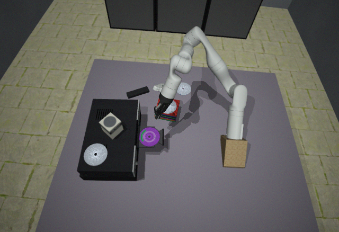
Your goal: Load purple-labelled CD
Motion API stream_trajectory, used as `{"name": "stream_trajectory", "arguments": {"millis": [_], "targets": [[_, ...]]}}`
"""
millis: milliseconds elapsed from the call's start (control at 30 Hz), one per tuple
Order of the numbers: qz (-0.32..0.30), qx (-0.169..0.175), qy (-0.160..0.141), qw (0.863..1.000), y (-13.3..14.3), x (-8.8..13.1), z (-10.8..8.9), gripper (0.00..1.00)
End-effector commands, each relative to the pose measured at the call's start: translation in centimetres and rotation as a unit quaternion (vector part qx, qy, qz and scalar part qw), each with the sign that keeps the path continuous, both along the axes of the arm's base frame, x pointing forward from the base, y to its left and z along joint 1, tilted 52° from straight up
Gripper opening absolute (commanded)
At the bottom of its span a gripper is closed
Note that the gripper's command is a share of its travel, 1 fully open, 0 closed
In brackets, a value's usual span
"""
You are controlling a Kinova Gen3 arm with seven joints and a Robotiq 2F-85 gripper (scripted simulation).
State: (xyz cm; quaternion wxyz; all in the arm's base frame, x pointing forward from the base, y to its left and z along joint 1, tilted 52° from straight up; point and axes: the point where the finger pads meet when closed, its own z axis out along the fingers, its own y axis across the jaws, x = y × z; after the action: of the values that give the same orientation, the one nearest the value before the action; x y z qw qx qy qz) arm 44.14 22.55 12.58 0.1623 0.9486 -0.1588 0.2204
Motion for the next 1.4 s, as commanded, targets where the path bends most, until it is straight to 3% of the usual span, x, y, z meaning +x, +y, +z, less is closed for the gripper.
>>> {"name": "stream_trajectory", "arguments": {"millis": [0,233,500,567,833,1033,1367], "targets": [[0.005,-0.002,0.003,1.0,0.2,-0.3,0.2,0.1],[0.028,-0.026,0.004,0.999,0.0,-0.8,-0.4,0.1],[0.124,-0.129,0.007,0.984,-0.4,-3.1,-2.6,0.1],[0.124,-0.129,0.007,0.984,-0.4,-3.1,-2.6,0.1],[0.243,-0.256,0.012,0.936,-1.1,-6.1,-5.6,0.1],[0.298,-0.315,0.013,0.901,-1.3,-7.5,-6.9,0.1],[0.312,-0.329,0.011,0.891,-1.3,-7.8,-7.0,0.1]]}}
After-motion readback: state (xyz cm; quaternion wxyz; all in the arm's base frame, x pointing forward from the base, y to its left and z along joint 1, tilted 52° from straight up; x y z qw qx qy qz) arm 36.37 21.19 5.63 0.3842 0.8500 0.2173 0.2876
